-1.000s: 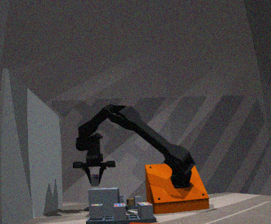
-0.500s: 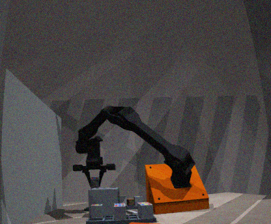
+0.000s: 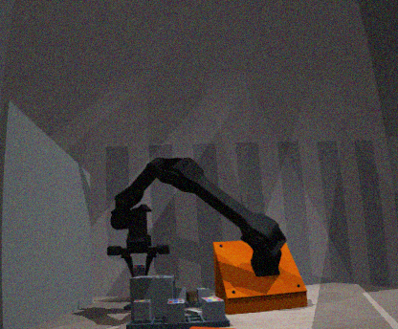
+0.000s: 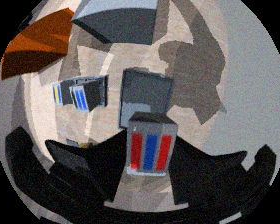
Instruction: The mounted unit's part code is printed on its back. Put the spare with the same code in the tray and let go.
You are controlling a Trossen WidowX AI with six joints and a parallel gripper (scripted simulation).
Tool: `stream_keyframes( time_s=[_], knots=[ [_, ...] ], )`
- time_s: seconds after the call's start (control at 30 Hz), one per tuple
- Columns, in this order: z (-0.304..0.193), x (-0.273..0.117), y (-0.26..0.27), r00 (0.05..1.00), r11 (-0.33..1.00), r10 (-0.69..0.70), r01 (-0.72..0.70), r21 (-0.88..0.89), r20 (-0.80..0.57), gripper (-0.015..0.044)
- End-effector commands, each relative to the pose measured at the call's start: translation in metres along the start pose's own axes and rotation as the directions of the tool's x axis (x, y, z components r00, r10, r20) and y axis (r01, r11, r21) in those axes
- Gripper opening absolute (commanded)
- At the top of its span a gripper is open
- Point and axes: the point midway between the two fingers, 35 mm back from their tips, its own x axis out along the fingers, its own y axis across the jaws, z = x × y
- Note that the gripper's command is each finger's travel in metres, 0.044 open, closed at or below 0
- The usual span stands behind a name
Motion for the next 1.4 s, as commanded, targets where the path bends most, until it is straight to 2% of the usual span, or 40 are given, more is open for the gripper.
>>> stream_keyframes(
  time_s=[0.0, 1.37],
  knots=[
    [0.001, 0.004, 0.001, 1.0, 1.0, -0.001, 0.001, 0.006, 0.005, 0.0],
    [0.003, 0.039, 0.003, 1.0, 1.0, -0.001, 0.001, 0.006, 0.008, 0.0]
  ],
)
